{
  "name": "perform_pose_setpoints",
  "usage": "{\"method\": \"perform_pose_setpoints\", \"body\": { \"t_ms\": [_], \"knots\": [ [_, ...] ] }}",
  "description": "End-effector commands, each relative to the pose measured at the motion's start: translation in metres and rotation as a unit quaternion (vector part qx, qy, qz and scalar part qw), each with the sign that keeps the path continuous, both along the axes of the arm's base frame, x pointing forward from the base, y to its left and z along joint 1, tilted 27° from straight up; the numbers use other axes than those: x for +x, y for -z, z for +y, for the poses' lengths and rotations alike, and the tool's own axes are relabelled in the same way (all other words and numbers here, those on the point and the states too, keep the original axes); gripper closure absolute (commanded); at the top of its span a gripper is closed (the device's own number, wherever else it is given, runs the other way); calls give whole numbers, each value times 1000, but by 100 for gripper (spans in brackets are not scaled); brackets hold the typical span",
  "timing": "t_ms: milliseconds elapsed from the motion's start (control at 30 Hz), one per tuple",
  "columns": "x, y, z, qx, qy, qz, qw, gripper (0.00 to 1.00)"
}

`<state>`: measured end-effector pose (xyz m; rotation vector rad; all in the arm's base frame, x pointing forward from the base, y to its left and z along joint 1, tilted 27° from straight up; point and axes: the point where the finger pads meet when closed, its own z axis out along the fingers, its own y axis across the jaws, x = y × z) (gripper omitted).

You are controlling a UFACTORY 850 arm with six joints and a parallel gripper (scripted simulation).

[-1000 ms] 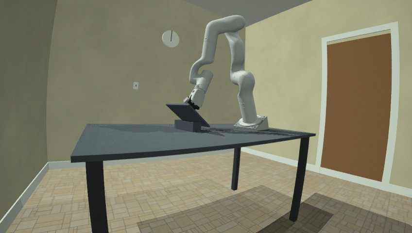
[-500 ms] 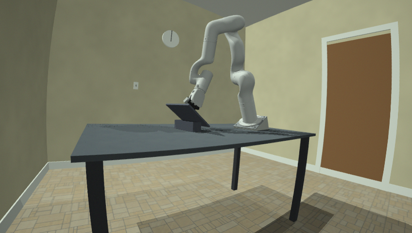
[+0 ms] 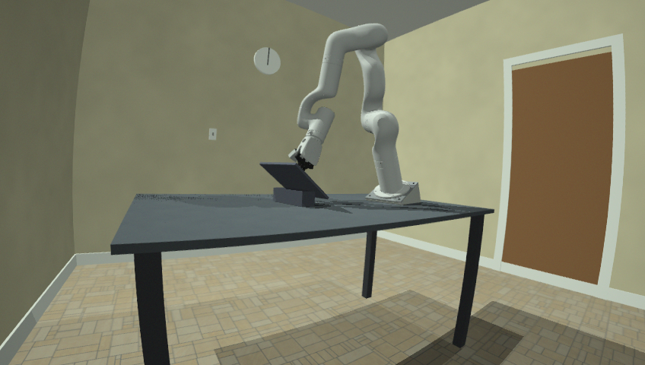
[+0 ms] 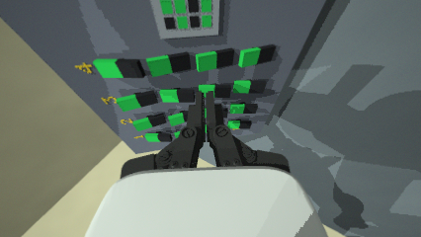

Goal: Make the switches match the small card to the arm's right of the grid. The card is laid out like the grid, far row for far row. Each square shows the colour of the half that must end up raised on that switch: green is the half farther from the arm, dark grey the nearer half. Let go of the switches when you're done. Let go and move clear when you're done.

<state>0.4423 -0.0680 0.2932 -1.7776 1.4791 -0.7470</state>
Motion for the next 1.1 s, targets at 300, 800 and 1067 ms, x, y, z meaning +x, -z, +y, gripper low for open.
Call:
{"method": "perform_pose_setpoints", "body": {
  "t_ms": [300,800,1067],
  "knots": [
    [-11,-9,-2,1,-1,0,1000,100],
    [-30,18,24,15,-2,-62,998,100],
    [-57,58,59,30,-1,-150,988,100]
  ]
}}
